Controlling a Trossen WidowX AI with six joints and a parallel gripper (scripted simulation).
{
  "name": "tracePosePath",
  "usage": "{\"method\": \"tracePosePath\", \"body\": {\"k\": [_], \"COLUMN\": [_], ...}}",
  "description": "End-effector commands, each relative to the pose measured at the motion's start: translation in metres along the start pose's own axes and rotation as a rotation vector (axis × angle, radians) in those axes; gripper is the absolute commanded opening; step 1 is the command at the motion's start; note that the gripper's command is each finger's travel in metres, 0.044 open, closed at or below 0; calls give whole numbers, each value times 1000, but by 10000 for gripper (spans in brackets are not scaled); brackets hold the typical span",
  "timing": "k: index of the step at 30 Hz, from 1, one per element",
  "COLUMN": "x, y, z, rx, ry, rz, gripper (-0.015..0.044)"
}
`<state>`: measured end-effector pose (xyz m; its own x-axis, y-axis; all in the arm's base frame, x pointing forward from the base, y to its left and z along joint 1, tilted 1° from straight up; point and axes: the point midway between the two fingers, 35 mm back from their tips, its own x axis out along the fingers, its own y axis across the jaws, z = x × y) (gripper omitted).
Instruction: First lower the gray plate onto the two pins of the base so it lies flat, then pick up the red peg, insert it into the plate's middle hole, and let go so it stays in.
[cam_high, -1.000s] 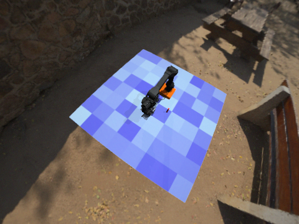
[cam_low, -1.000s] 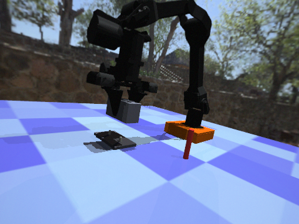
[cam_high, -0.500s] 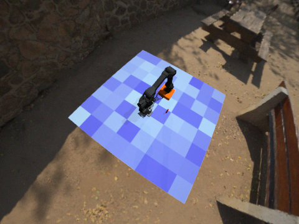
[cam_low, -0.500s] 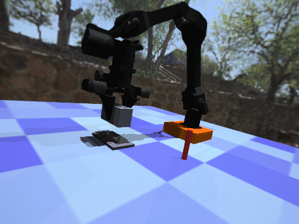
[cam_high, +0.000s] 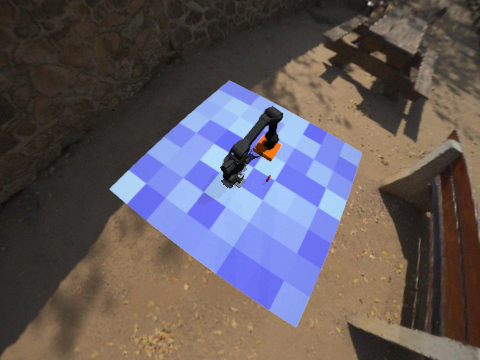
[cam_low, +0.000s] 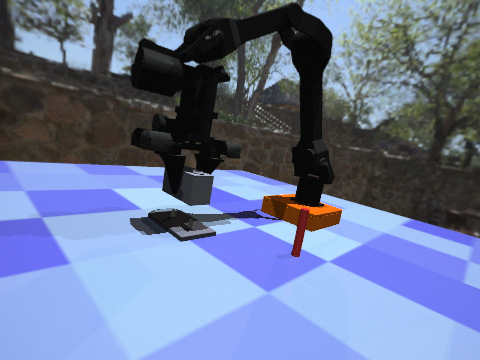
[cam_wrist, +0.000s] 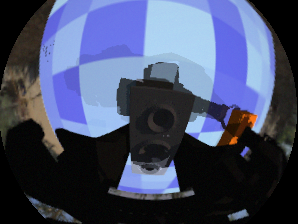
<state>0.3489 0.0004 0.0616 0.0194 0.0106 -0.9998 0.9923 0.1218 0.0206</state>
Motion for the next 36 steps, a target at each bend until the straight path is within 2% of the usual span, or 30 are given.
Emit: {"method": "tracePosePath", "body": {"k": [1,36], "x": [1,42], "y": [0,0], "z": [0,0], "rx": [-4,-4], "ry": [-1,-1], "rz": [1,1], "gripper": [0,0]}}
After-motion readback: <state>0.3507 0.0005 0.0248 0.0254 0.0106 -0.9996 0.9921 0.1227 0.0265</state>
